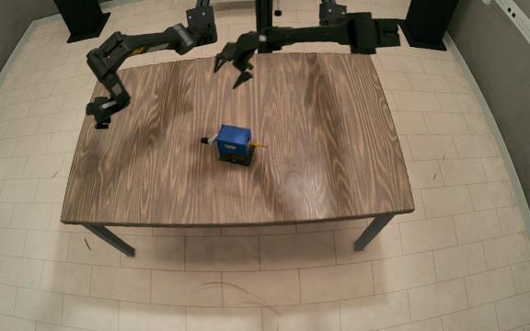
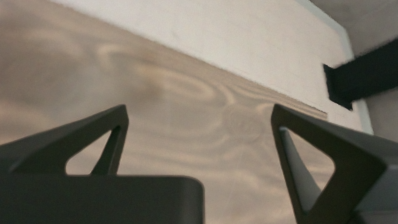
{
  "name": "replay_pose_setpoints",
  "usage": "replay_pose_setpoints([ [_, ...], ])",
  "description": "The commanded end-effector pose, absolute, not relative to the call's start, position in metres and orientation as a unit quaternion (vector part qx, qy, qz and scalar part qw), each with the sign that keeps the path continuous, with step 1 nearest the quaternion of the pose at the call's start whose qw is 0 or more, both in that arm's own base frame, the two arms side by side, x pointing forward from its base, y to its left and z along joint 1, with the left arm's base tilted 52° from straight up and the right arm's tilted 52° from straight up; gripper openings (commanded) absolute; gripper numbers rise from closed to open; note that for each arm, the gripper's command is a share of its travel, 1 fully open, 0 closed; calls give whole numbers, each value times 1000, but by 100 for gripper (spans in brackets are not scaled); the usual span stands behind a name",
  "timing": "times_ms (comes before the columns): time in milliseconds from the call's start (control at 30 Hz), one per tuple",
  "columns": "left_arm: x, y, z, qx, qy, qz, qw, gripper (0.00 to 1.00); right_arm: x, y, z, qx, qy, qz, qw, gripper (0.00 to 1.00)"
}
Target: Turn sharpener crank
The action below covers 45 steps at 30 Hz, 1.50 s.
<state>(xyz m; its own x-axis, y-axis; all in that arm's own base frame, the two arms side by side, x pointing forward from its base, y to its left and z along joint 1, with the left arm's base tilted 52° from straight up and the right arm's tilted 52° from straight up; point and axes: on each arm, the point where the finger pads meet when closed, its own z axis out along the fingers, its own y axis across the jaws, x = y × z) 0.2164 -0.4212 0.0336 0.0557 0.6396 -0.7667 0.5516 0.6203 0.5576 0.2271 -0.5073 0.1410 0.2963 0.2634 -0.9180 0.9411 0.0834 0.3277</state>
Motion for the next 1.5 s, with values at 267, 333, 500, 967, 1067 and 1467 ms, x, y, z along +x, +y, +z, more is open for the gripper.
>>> replay_pose_setpoints([
  [267, 146, -376, 81, 553, 510, 41, 657, 100, 265, -373, 144, 424, 596, -305, 611, 100],
  [333, 146, -364, 87, 553, 502, 45, 664, 100, 275, -336, 132, 379, 623, -292, 619, 100],
  [500, 139, -357, 91, 549, 499, 30, 669, 100, 296, -255, 118, 275, 670, -261, 638, 100],
  [967, 139, -358, 92, 546, 501, 28, 671, 100, 329, -114, 102, 97, 723, -207, 652, 100],
  [1067, 139, -358, 92, 546, 501, 28, 671, 100, 334, -97, 101, 76, 728, -185, 656, 100],
  [1467, 140, -360, 92, 547, 501, 29, 670, 100, 362, -38, 111, -24, 719, -157, 676, 100],
])
